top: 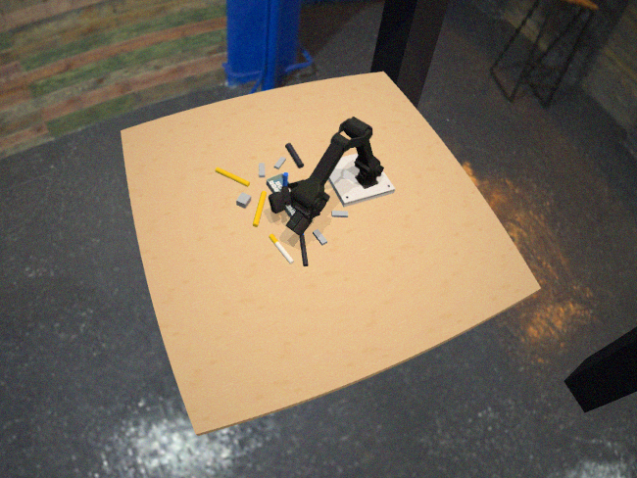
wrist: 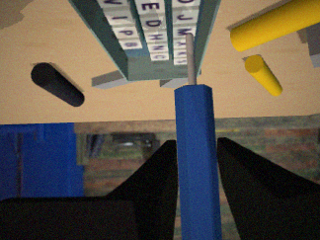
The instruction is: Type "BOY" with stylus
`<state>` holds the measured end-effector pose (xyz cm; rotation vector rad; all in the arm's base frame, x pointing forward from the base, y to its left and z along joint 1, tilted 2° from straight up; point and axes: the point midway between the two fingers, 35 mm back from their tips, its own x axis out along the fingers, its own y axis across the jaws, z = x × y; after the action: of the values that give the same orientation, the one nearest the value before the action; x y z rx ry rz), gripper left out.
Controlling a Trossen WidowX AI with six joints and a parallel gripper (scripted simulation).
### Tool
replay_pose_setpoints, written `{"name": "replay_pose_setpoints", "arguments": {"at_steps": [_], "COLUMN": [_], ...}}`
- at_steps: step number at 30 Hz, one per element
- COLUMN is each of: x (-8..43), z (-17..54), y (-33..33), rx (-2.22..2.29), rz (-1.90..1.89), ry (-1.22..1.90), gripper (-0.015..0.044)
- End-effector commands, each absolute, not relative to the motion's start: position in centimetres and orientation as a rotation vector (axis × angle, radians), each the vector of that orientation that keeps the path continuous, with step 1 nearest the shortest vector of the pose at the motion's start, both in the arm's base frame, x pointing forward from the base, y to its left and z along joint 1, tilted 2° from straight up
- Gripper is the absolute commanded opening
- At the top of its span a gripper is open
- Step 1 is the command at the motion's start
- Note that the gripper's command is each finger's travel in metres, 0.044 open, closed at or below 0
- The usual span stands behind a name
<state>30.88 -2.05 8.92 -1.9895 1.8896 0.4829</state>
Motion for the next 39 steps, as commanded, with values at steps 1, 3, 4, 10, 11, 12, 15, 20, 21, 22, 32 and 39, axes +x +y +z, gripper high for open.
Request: {"name": "replay_pose_setpoints", "arguments": {"at_steps": [1,3,4,10,11,12,15,20,21,22,32,39], "x": [30.8,30.8,30.8,30.9,30.9,30.9,30.9,30.9,30.9,30.9,30.9,30.9], "z": [8.8,8.8,8.8,8.6,8.6,8.5,8.5,8.2,8.2,8.1,7.6,7.5], "y": [-2.0,-2.0,-2.0,-1.9,-1.9,-1.9,-1.9,-1.9,-1.9,-1.9,-1.9,-1.9], "rx": [-1.984,-1.984,-1.984,-1.984,-1.984,-1.984,-1.984,-1.984,-1.984,-1.984,-1.984,-1.984], "rz": [0.485,0.485,0.485,0.486,0.486,0.486,0.486,0.486,0.486,0.486,0.486,0.486], "ry": [1.890,1.890,1.890,1.890,1.890,1.890,1.890,1.890,1.890,1.890,1.890,1.890], "gripper": [0.0000,0.0000,0.0000,0.0081,0.0081,0.0081,0.0081,0.0081,0.0081,0.0081,0.0081,0.0081]}}
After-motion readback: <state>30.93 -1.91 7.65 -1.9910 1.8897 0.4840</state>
